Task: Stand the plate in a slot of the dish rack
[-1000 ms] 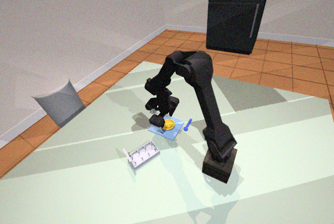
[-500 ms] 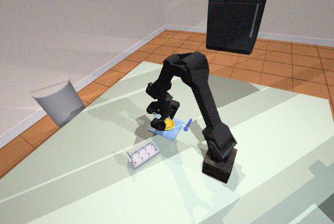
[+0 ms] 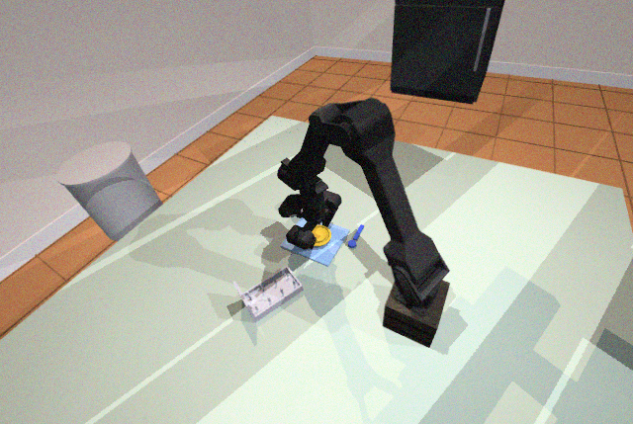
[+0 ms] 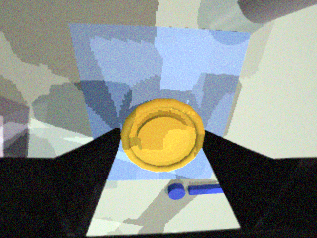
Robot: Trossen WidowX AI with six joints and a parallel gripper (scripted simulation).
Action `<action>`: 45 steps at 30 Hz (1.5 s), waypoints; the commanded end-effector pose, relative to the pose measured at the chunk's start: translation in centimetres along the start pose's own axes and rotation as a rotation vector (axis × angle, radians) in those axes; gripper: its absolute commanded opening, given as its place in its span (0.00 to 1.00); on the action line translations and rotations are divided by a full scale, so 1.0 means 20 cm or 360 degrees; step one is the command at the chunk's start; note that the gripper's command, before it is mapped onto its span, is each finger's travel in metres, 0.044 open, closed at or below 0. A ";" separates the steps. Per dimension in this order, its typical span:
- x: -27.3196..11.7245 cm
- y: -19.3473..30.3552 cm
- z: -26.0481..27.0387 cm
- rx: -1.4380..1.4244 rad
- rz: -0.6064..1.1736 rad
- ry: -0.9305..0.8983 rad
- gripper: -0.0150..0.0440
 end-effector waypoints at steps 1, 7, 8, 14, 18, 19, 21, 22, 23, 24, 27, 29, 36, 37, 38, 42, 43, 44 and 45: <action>0.00 0.00 0.00 0.0002 0.0003 0.0008 0.86; 0.00 0.00 0.00 0.0002 0.0003 0.0008 0.76; 0.00 0.00 0.00 0.0003 0.0003 0.0008 0.72; -0.17 -0.04 -0.02 0.0008 0.0000 0.0007 0.45; -0.29 -0.06 -0.03 0.0011 -0.0001 0.0006 0.27; -0.32 -0.06 -0.03 0.0010 -0.0001 0.0006 0.25; -0.38 -0.07 -0.03 0.0009 -0.0001 0.0007 0.25; -0.41 -0.07 -0.03 0.0009 -0.0001 0.0007 0.25; -0.44 -0.07 -0.03 0.0008 -0.0001 0.0007 0.25; -0.47 -0.07 -0.03 0.0008 -0.0001 0.0008 0.25; -0.57 -0.07 -0.03 0.0006 -0.0001 0.0008 0.25; -0.61 -0.08 -0.03 0.0006 0.0000 0.0009 0.25; -0.78 -0.08 -0.03 0.0003 0.0000 0.0010 0.25; -0.81 -0.07 -0.03 0.0003 0.0000 0.0010 0.25; -0.82 -0.08 -0.03 0.0003 0.0000 0.0010 0.25; -0.87 -0.08 -0.03 0.0002 0.0000 0.0010 0.25; -0.87 -0.08 -0.02 0.0011 0.0000 0.0010 0.25; -0.87 -0.08 0.01 0.0038 0.0000 0.0010 0.25; -0.87 -0.07 0.05 0.0083 0.0000 0.0009 0.25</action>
Point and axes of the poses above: the point midway between the two fingers, 35 mm back from their tips, its own x axis out along the fingers, its own z axis across the jaws, y = z × x, the point moved 9 cm from there along -x, back along the fingers, and after that the axes turned 9 degrees about -x, right-handed, at the moved point
